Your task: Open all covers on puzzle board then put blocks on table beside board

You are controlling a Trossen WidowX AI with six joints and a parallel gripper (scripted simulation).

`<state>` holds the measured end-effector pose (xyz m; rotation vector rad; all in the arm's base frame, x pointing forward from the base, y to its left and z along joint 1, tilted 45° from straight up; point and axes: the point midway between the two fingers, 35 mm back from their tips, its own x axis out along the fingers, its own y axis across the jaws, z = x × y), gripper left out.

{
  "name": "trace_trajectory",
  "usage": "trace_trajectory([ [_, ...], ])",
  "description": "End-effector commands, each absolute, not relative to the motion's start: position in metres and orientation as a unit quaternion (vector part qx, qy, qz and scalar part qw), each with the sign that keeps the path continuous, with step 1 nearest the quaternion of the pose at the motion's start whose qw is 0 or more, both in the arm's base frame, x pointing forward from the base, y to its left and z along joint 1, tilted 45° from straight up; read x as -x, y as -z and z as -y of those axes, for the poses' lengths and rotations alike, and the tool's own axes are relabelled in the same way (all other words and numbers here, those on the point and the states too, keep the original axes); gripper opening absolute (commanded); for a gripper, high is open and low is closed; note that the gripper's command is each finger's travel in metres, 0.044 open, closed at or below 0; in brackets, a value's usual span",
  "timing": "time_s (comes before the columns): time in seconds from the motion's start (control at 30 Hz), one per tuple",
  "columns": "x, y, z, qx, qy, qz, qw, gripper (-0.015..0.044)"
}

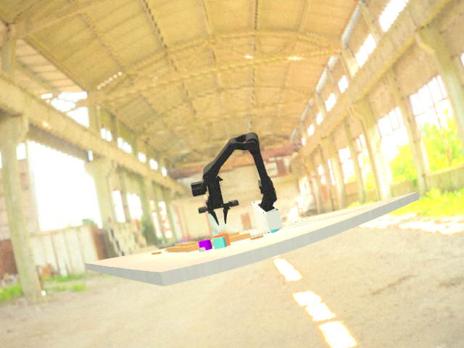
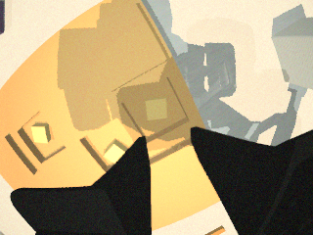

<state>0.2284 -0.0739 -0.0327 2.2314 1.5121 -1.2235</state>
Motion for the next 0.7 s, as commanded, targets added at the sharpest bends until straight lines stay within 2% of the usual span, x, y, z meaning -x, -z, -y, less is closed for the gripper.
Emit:
trace_trajectory([
  [0.0, -0.2286, 0.0329, 0.0741, -0.747, 0.396, -0.522, 0.116, 0.0144],
  [0.67, -0.2302, 0.0379, 0.0688, -0.719, 0.308, -0.578, 0.233, 0.0144],
])
